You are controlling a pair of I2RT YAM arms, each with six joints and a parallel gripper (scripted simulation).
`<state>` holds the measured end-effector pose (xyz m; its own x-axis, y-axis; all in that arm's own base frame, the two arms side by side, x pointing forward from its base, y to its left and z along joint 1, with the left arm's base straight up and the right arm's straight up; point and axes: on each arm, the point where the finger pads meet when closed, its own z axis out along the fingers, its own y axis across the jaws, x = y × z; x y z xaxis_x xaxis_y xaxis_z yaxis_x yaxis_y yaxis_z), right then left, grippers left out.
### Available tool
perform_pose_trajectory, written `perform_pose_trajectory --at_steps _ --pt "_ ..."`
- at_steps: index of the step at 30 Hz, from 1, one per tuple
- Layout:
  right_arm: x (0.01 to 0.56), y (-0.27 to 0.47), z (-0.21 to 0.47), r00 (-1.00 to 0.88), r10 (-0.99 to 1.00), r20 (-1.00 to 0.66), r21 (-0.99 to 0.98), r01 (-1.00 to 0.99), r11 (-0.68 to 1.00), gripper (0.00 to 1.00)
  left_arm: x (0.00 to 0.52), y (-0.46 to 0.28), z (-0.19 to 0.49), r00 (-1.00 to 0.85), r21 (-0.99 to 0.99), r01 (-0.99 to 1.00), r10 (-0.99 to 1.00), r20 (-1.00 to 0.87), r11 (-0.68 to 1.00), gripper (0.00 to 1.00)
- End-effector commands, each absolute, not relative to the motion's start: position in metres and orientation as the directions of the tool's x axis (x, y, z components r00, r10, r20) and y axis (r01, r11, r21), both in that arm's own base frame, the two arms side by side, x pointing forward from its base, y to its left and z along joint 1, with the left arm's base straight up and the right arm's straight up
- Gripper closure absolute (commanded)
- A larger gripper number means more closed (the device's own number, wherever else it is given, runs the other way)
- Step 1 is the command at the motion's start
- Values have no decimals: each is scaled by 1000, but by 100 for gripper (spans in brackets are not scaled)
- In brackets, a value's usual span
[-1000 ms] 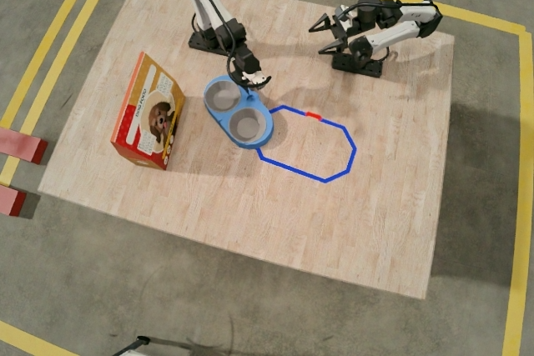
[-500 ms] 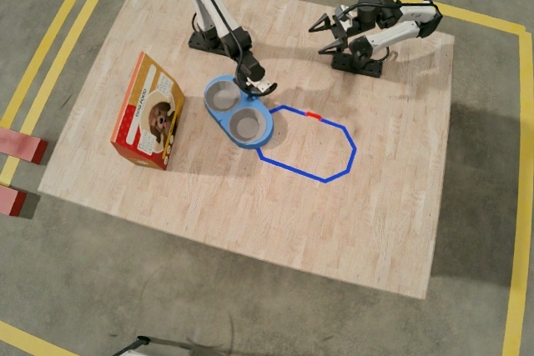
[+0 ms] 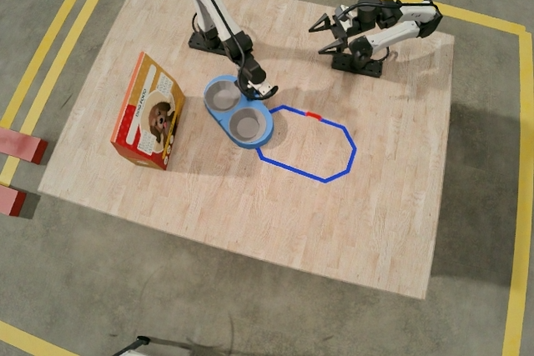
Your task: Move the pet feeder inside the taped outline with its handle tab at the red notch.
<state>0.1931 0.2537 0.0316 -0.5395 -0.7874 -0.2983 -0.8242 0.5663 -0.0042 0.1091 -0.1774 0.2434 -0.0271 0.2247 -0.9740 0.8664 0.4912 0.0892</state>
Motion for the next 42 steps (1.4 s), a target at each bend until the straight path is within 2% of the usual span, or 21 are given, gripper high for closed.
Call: perform_pose_trajectory --at_steps 1,8,9,10,11,42 --pt "188 252 25 -538 -795 -279 1 -828 560 80 110 -178 252 -16 85 864 197 -980 496 0" --pt "188 252 25 -538 -796 -279 1 -829 560 88 110 -178 252 -16 85 864 197 -980 496 0" --pt "188 252 25 -538 -796 -279 1 -829 560 99 110 -178 252 -16 85 864 197 -980 496 0" --pt "188 252 25 -538 -796 -279 1 -829 560 100 110 -178 252 -16 85 864 197 -980 496 0" --pt "188 252 25 -537 -796 -279 1 -829 559 90 110 -178 252 -16 85 864 197 -980 496 0" --pt "195 304 30 -438 -849 -294 7 -890 457 90 110 -178 252 -16 85 864 197 -980 496 0"
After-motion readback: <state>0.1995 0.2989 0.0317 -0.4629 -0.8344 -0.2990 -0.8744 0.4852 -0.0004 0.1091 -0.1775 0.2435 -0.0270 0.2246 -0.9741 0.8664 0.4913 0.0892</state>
